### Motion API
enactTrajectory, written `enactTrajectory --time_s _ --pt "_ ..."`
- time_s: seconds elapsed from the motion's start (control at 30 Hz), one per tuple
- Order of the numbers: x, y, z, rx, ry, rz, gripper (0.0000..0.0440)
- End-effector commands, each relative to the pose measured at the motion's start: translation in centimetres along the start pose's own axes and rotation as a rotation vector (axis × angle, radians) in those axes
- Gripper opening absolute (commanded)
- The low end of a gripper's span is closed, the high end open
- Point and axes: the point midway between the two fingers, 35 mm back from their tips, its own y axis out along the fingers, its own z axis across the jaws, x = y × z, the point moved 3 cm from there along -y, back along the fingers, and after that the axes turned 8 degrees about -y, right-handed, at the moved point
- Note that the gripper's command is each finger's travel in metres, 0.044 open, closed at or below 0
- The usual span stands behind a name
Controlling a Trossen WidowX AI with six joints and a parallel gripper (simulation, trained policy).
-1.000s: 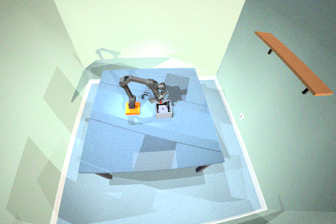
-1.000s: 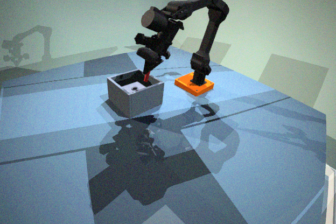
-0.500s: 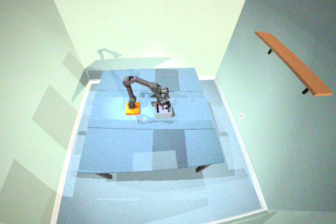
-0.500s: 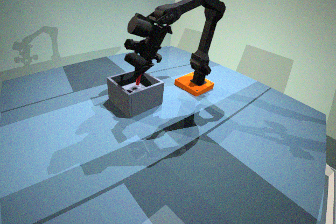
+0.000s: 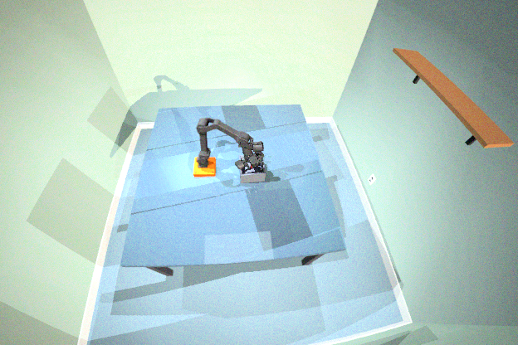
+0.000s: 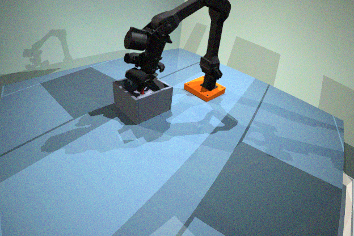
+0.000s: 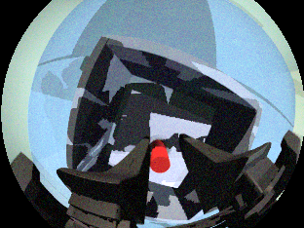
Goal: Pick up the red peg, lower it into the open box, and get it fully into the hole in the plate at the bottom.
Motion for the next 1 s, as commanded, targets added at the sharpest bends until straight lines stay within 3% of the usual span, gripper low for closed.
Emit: enactTrajectory --time_s 0.0,0.97 --pt "0.4 0.5 0.2 -0.02 -0.022 0.014 0.0163" --pt "5.7 0.5 1.3 -0.056 -0.109 0.056 0.0162"
